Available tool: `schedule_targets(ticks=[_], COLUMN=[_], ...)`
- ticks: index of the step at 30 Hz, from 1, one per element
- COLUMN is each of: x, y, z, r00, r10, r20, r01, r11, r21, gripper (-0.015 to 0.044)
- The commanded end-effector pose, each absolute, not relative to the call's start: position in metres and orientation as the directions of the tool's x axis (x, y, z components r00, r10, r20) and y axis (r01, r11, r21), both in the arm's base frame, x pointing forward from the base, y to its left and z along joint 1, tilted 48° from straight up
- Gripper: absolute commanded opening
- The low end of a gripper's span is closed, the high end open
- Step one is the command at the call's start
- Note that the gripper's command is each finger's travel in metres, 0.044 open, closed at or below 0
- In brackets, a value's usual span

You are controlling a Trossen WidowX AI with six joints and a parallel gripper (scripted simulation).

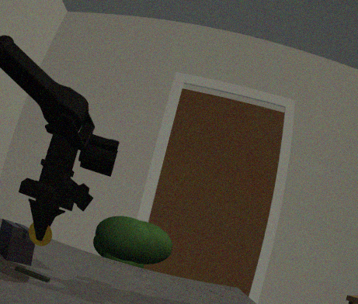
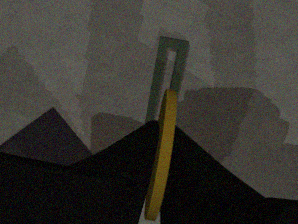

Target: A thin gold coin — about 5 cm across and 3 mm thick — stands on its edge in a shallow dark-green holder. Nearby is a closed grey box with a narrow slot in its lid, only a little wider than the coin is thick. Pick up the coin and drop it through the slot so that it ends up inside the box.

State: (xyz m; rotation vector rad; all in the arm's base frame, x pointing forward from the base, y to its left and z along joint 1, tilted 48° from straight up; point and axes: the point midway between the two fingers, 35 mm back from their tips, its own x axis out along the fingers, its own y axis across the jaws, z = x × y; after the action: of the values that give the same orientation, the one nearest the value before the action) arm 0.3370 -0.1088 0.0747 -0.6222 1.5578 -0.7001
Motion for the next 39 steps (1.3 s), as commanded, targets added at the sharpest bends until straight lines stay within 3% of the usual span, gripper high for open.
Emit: schedule_targets(ticks=[1,13,31,39], x=[0.34,0.339,0.331,0.328], y=[-0.101,-0.086,-0.086,-0.085], z=[0.082,0.098,0.099,0.1], r00=[-0.091,-0.092,-0.092,-0.092], r10=[-0.736,-0.738,-0.738,-0.738], r20=[-0.671,-0.669,-0.669,-0.669], r01=[0.019,0.042,0.609,0.747], r11=[0.672,0.668,0.489,0.393], r21=[-0.74,-0.743,-0.624,-0.536], gripper=[0.0,0.0,0.0,0.0])
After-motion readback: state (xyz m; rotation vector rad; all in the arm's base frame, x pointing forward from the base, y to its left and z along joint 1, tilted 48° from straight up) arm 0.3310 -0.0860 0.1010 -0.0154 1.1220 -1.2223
